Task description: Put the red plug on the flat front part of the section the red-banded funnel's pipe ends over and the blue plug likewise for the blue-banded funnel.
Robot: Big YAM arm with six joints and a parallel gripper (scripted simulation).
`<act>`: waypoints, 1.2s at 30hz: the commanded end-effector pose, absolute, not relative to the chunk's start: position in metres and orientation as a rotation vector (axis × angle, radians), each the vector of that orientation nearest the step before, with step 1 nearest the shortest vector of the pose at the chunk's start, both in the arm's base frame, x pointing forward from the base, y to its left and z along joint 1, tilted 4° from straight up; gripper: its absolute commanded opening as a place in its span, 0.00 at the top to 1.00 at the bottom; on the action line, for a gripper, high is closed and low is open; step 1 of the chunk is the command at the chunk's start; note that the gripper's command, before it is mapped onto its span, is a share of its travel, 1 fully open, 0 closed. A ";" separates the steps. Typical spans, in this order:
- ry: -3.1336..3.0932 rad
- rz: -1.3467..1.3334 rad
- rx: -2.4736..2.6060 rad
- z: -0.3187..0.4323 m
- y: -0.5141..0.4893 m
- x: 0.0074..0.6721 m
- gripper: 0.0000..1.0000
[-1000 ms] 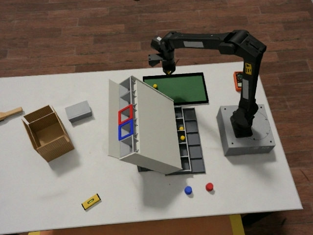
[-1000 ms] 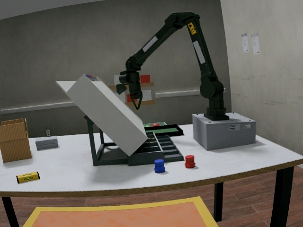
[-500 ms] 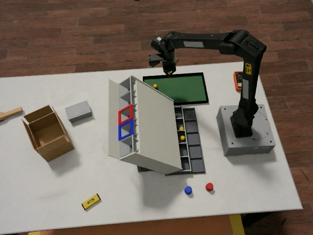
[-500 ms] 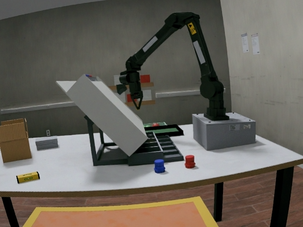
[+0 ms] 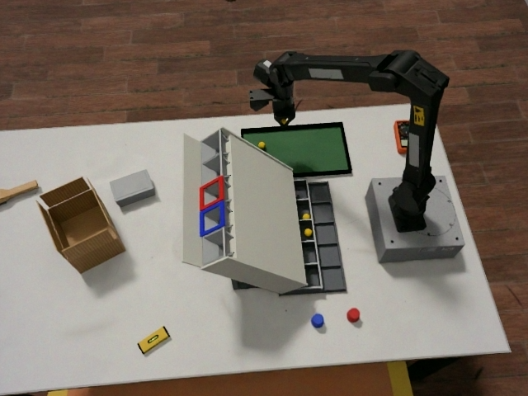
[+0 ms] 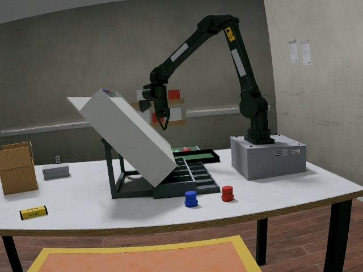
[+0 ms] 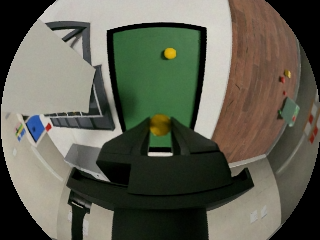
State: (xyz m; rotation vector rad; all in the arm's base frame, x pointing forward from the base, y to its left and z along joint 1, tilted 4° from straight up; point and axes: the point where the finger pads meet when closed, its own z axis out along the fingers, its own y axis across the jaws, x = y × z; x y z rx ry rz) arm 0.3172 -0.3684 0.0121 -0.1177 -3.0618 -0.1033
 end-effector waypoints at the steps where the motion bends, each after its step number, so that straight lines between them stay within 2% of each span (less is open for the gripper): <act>1: -3.082 -0.070 -0.112 0.020 -0.384 0.340 1.00; 12: -3.067 -0.097 -0.114 0.020 -0.387 0.343 1.00; 27: -3.060 -0.107 -0.121 0.057 -0.375 0.281 1.00; 36: -3.065 -0.102 -0.121 0.057 -0.375 0.280 1.00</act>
